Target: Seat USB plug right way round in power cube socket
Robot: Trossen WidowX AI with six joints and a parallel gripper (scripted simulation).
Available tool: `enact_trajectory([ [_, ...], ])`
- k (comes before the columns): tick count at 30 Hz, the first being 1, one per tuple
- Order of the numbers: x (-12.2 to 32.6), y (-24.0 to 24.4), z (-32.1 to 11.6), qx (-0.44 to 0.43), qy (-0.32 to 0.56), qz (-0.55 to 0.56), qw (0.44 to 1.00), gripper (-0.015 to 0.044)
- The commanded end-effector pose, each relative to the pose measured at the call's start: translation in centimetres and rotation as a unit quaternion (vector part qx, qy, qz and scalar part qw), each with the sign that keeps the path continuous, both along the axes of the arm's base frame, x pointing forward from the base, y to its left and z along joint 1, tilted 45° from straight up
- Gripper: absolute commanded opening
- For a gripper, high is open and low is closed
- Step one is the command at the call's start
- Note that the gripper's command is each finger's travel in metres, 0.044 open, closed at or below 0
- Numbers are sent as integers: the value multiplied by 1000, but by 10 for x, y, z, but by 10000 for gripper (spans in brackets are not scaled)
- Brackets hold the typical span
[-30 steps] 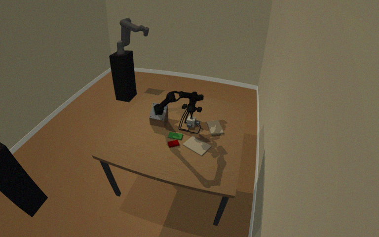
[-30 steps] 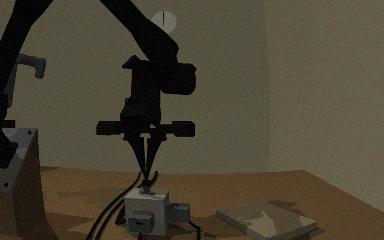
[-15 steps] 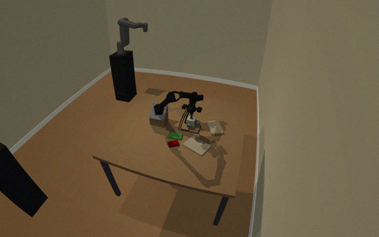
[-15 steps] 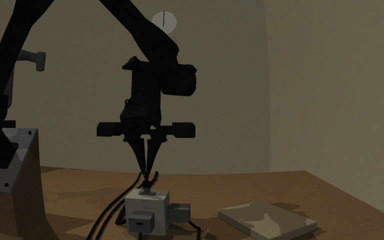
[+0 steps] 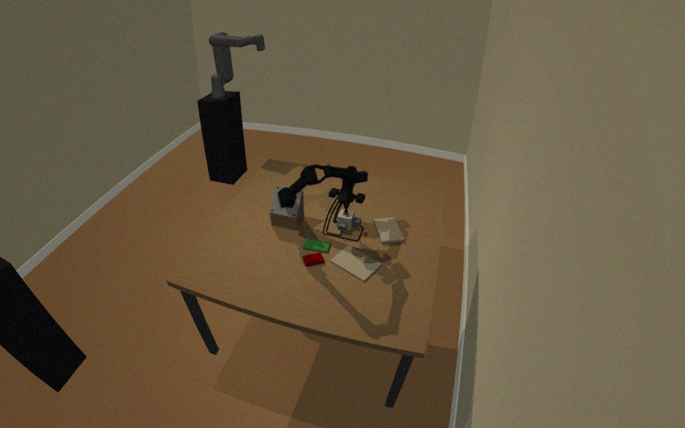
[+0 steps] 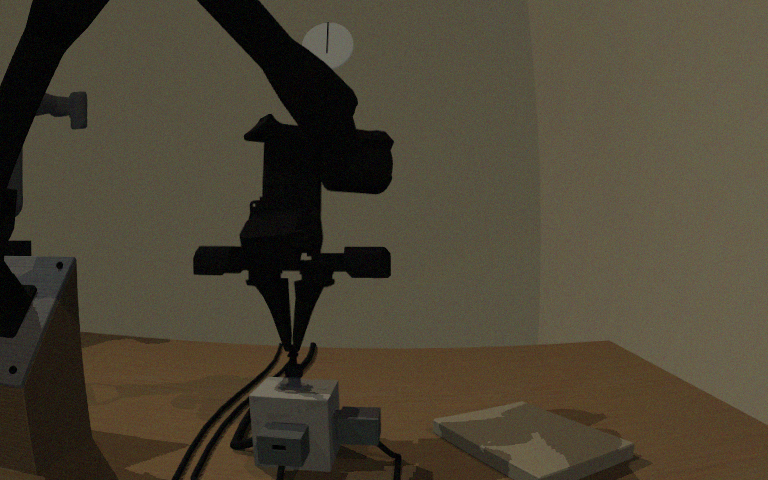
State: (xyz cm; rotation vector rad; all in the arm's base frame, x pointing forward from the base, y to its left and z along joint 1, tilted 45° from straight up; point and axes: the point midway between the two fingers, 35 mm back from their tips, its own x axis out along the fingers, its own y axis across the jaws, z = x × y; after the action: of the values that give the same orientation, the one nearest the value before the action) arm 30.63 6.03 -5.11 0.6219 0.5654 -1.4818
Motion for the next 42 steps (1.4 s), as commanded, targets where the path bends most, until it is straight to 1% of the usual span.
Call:
enact_trajectory([
  [1, 1, -1, 0, -2, 0, 3, 1000, 0],
  [42, 1, -4, -4, -2, 0, 3, 1000, 0],
])
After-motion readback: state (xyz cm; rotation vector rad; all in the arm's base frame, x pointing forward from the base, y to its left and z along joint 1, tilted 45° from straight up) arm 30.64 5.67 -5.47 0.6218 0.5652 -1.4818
